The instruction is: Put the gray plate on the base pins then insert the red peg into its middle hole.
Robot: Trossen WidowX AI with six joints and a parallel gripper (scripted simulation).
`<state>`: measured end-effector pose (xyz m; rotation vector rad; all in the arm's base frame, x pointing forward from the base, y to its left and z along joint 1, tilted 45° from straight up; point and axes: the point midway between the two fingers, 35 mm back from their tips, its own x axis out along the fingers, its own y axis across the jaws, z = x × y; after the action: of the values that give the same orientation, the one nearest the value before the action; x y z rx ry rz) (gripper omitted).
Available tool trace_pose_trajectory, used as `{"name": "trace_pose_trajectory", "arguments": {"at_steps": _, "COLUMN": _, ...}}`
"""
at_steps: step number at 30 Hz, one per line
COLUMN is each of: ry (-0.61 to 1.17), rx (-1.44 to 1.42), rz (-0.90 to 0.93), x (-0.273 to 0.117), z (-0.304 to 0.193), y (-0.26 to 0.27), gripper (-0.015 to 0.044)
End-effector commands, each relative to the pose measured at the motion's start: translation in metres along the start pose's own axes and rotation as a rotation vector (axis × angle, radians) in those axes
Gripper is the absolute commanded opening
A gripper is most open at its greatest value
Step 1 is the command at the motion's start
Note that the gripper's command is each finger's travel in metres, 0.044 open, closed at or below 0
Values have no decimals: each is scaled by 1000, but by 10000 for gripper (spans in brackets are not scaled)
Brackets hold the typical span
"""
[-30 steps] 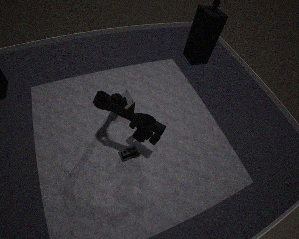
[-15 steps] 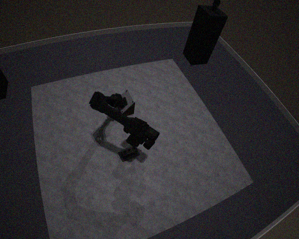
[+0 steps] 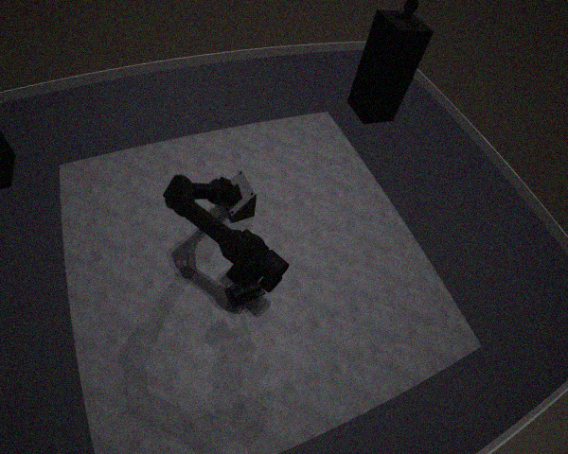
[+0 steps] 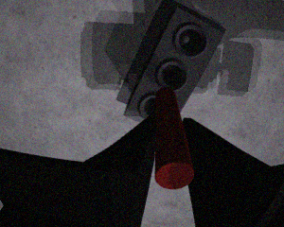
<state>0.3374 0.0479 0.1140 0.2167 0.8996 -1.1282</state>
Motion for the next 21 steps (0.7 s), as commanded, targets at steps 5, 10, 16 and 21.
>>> {"name": "trace_pose_trajectory", "arguments": {"at_steps": 5, "ry": -8, "rx": 5, "rz": 0, "x": 0, "z": 12, "y": -3, "gripper": 0}}
{"name": "trace_pose_trajectory", "arguments": {"at_steps": 10, "ry": -8, "rx": 5, "rz": 0, "x": 0, "z": 12, "y": -3, "gripper": 0}}
{"name": "trace_pose_trajectory", "arguments": {"at_steps": 16, "ry": -8, "rx": 5, "rz": 0, "x": -1, "z": 11, "y": -5, "gripper": 0}}
{"name": "trace_pose_trajectory", "arguments": {"at_steps": 21, "ry": -8, "rx": 5, "rz": 0, "x": -1, "z": 10, "y": -5, "gripper": 0}}
